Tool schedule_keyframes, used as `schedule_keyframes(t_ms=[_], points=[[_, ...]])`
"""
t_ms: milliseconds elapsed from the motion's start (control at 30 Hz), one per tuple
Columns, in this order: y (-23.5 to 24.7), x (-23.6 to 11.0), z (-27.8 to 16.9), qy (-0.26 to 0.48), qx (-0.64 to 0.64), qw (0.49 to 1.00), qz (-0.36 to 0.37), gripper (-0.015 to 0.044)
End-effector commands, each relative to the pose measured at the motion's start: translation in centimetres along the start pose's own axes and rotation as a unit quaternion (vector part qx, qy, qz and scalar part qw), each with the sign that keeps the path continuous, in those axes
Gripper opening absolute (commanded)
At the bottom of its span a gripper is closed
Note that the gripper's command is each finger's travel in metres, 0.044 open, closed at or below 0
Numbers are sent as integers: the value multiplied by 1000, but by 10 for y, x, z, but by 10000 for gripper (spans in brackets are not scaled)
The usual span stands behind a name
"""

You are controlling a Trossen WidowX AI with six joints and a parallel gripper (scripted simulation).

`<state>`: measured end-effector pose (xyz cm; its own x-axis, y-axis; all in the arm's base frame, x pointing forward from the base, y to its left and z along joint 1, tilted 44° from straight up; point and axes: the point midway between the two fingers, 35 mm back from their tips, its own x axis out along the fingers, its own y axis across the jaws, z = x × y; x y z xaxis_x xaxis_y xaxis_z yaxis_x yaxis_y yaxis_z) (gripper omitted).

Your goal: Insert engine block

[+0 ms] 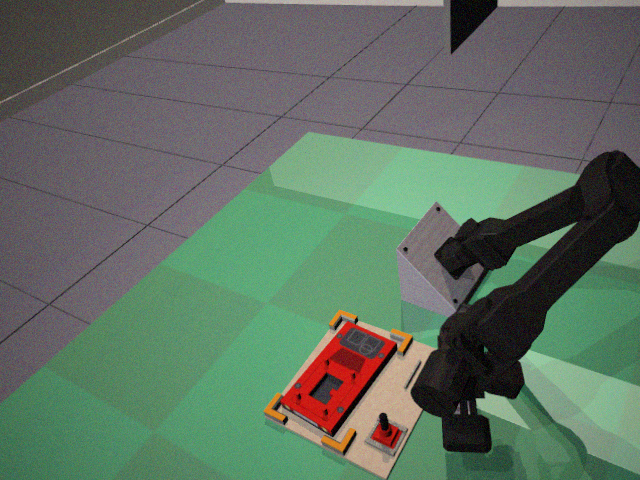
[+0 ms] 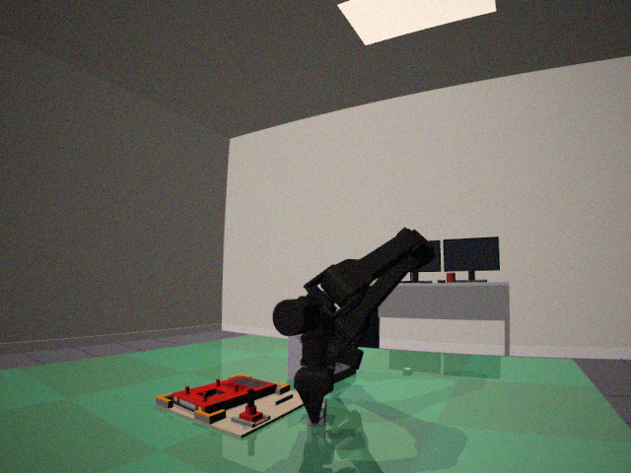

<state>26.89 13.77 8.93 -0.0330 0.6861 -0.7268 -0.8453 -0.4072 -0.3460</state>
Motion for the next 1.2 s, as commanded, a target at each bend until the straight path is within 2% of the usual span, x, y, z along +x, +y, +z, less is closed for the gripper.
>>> schedule_keyframes(t_ms=[0, 133, 367, 600, 1167], points=[[1, 2, 0, -3, 3, 1000, 1, 335], [1, 2, 0, -3, 3, 1000, 1, 230], [1, 2, 0, -3, 3, 1000, 1, 183], [-3, -6, -1, 2, 35, 999, -9, 0], [-3, -55, -8, 7, 24, 1000, -2, 0]])
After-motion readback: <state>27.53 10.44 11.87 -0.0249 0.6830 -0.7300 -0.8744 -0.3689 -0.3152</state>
